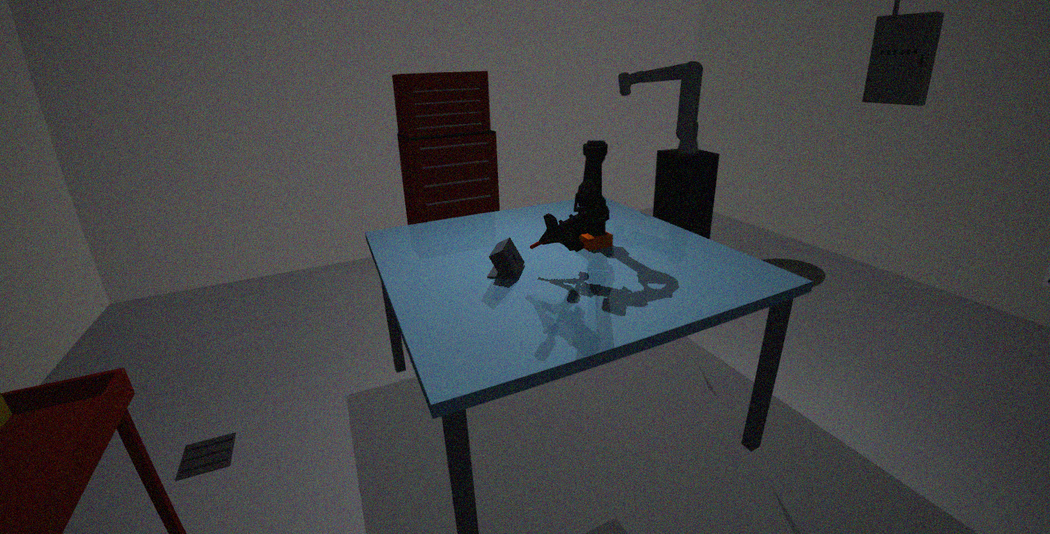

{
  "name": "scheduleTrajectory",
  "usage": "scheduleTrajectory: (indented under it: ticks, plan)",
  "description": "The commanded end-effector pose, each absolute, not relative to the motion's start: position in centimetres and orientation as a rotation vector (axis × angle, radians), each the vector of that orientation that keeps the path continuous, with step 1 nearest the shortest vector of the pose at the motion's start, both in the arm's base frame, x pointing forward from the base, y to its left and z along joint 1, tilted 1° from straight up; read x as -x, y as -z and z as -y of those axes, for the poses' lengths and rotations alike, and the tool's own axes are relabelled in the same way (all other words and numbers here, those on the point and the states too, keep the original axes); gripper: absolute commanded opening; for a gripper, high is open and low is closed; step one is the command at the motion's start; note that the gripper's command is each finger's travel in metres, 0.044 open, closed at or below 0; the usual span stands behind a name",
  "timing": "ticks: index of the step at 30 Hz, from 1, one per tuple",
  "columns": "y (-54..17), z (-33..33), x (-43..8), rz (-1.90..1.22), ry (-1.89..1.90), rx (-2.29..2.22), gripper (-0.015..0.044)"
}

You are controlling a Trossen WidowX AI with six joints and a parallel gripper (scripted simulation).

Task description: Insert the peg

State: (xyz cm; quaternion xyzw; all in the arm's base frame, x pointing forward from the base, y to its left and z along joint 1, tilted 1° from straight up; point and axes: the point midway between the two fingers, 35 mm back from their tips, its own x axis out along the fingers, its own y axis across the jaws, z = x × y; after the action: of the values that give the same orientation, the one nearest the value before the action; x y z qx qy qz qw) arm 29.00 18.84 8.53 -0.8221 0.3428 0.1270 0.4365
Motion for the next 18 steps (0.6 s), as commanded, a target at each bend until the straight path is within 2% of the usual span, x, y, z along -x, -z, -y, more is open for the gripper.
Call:
scheduleTrajectory:
  ticks: [1,18]
  plan:
    - [-8.1,-18.5,-29.3,-0.853,-0.314,2.065,0.0000]
    - [-7.1,-18.1,-30.8,-0.828,-0.309,2.085,0.0000]
